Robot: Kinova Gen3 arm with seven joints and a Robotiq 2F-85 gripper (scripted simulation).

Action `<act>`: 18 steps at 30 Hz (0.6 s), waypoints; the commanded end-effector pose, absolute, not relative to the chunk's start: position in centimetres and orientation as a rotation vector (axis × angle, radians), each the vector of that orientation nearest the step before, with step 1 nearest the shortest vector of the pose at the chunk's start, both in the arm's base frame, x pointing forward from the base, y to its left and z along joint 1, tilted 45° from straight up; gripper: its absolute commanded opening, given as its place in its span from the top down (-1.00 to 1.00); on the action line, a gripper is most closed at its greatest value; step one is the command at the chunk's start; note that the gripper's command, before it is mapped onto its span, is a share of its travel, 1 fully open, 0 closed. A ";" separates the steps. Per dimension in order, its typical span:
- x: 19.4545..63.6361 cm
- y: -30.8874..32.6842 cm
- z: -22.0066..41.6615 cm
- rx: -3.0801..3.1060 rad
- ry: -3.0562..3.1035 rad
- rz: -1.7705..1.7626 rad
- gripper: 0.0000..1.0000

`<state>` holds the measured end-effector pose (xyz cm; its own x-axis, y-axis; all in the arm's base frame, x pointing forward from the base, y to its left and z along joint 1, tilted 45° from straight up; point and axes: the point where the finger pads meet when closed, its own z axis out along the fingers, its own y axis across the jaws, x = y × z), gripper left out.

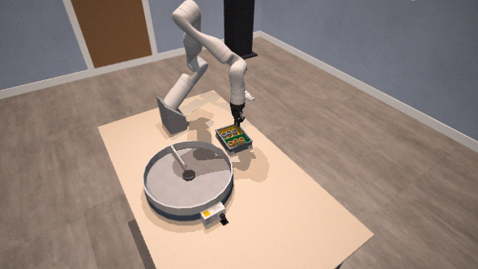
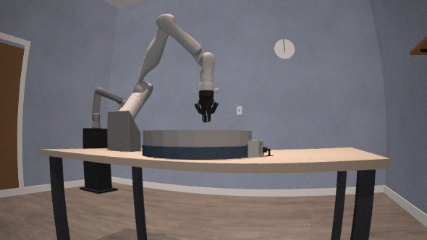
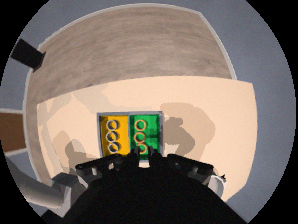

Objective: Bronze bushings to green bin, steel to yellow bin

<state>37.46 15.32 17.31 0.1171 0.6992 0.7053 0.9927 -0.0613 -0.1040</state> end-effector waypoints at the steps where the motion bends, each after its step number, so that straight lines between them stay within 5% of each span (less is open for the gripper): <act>1: 37.5 15.3 17.3 -1.823 -1.639 -0.656 0.69; 10: 37.5 15.3 17.3 -1.823 -1.639 -0.656 0.69; 11: 37.5 15.3 17.3 -1.823 -1.639 -0.656 -1.00; 18: 37.5 15.3 17.3 -1.823 -1.639 -0.656 -1.00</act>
